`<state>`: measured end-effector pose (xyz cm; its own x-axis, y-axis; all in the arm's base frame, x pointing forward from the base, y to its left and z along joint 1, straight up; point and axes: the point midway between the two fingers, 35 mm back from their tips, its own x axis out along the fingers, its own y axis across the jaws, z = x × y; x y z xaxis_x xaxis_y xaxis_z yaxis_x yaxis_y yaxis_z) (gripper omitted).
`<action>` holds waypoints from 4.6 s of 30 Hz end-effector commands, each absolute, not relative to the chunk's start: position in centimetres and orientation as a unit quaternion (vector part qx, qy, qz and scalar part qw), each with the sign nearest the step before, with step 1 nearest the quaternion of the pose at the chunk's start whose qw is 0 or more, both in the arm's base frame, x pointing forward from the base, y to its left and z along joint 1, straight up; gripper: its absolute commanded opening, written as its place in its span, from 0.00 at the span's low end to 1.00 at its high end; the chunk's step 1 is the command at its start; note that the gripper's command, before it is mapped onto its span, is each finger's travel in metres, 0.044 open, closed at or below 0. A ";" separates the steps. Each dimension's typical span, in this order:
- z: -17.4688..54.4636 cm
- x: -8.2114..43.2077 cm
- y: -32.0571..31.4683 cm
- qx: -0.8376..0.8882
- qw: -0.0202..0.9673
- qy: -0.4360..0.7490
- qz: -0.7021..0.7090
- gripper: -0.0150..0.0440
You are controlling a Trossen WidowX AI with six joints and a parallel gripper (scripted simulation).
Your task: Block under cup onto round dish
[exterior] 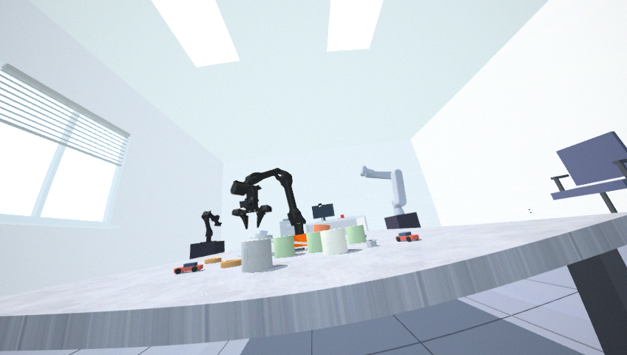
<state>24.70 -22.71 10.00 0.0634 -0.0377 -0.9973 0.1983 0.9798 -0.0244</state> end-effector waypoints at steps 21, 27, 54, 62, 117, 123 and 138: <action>11.2 28.7 -18.1 0.343 0.632 0.605 -0.343 0.69; 11.4 29.5 -16.8 0.404 0.591 0.571 -0.402 0.69; 8.2 29.7 -16.7 0.410 0.586 0.567 -0.408 0.69; 6.9 29.7 -16.7 0.410 0.586 0.567 -0.408 0.69; 13.2 27.8 -19.5 0.408 0.589 0.569 -0.405 0.25; 11.5 26.3 -21.4 0.407 0.588 0.568 -0.407 0.25; 7.1 21.7 -25.3 0.406 0.586 0.568 -0.411 0.25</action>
<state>22.88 -24.48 8.09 0.0214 -0.0157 -0.9996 0.9432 0.3318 0.0150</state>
